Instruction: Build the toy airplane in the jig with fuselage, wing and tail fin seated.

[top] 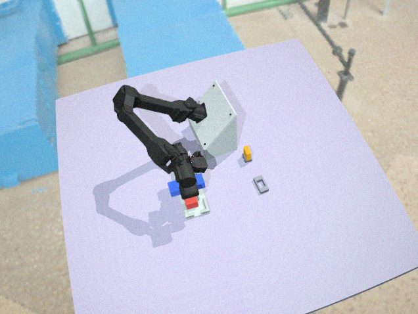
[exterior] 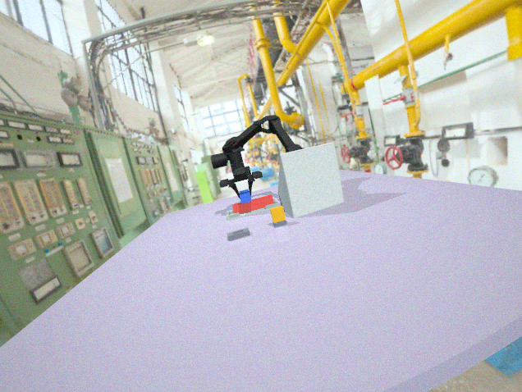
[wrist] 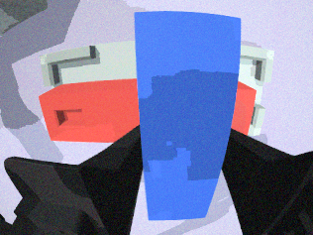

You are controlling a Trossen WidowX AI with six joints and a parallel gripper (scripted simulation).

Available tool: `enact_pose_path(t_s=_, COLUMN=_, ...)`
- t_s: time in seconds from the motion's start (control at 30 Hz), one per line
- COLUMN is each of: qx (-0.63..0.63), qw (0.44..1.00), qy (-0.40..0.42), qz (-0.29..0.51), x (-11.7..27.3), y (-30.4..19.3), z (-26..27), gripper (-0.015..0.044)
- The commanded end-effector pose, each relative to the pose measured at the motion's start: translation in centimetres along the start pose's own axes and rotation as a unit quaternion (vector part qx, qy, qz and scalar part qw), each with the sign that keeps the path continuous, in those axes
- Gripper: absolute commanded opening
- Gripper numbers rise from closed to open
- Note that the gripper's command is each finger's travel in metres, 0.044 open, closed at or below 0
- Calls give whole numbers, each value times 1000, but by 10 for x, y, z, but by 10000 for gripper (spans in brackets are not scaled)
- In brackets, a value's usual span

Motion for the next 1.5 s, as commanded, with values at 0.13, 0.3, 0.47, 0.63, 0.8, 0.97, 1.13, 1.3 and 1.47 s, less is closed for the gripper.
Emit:
enact_pose_path(t_s=0.13, qx=0, qw=1000, qy=0, qz=0, x=0, y=0, z=0, gripper=161)
enact_pose_path(t_s=0.3, qx=0, qw=1000, qy=0, qz=0, x=0, y=0, z=0, gripper=293)
enact_pose_path(t_s=0.47, qx=0, qw=1000, qy=0, qz=0, x=0, y=0, z=0, gripper=424)
enact_pose_path(t_s=0.63, qx=0, qw=1000, qy=0, qz=0, x=0, y=0, z=0, gripper=440)
enact_pose_path(t_s=0.8, qx=0, qw=1000, qy=0, qz=0, x=2, y=0, z=0, gripper=440)
enact_pose_path(t_s=0.97, qx=1, qw=1000, qy=1, qz=-3, x=64, y=1, z=-4, gripper=440)
enact_pose_path(t_s=1.13, qx=2, qw=1000, qy=2, qz=0, x=84, y=1, z=-3, gripper=440)
enact_pose_path(t_s=1.3, qx=2, qw=1000, qy=2, qz=0, x=84, y=0, z=-4, gripper=440)
enact_pose_path(t_s=1.47, qx=-170, qw=985, qy=2, qz=0, x=83, y=0, z=-4, gripper=440)
Point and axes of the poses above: the point midway between the two fingers, 35 mm back from their tips, its own x axis back along the fingers, its own z axis across the jaws, y = z × x, the point moved 7 cm from there along x, back along the fingers, and after that the axes turned 13 degrees about x, right-handed, at the moved point
